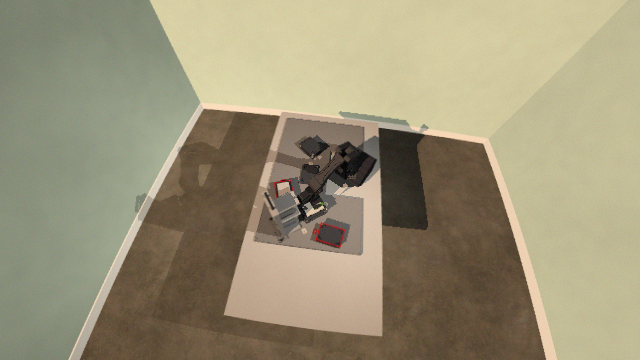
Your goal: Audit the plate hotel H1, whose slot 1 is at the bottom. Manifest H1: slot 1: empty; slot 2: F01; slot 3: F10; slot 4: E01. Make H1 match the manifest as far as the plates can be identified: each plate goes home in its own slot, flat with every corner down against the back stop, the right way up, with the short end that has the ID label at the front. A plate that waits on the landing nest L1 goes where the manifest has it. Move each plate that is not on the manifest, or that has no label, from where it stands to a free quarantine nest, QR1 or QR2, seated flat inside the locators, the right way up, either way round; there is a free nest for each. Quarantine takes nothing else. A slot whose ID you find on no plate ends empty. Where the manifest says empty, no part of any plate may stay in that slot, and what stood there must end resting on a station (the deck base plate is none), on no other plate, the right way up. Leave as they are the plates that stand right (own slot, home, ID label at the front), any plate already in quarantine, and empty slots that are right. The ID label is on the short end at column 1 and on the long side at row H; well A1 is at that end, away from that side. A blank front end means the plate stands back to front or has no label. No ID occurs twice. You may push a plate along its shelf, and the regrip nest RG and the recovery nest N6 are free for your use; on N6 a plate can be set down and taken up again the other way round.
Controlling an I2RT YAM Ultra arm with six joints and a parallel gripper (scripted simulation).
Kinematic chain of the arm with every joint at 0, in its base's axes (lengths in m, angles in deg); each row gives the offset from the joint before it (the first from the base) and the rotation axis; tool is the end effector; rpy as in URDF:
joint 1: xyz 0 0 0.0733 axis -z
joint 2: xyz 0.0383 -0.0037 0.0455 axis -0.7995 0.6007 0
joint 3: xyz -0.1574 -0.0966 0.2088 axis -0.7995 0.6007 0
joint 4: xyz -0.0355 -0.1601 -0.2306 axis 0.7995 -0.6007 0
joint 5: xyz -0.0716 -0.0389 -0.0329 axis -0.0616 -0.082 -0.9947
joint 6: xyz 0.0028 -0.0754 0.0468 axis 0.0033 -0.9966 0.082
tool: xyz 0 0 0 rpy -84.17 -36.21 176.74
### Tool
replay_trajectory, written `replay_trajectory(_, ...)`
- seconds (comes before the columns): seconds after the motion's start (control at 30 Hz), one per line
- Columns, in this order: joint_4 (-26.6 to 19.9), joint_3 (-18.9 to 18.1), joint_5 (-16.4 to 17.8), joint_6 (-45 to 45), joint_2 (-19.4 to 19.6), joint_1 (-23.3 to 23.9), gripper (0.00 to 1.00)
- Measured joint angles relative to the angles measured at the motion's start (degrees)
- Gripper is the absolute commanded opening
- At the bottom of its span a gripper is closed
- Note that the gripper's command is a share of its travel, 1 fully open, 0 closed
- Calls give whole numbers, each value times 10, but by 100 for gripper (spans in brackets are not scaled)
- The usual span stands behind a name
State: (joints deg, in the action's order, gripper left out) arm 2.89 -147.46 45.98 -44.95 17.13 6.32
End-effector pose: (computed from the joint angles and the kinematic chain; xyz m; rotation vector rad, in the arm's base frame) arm 0.1818 0.2129 0.2862 -0.8321 2.4468 0.6071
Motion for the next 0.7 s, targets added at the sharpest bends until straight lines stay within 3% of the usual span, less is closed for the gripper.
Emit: replay_trajectory(0.7, -110, -70, 14, -19, -38, 25, 100)
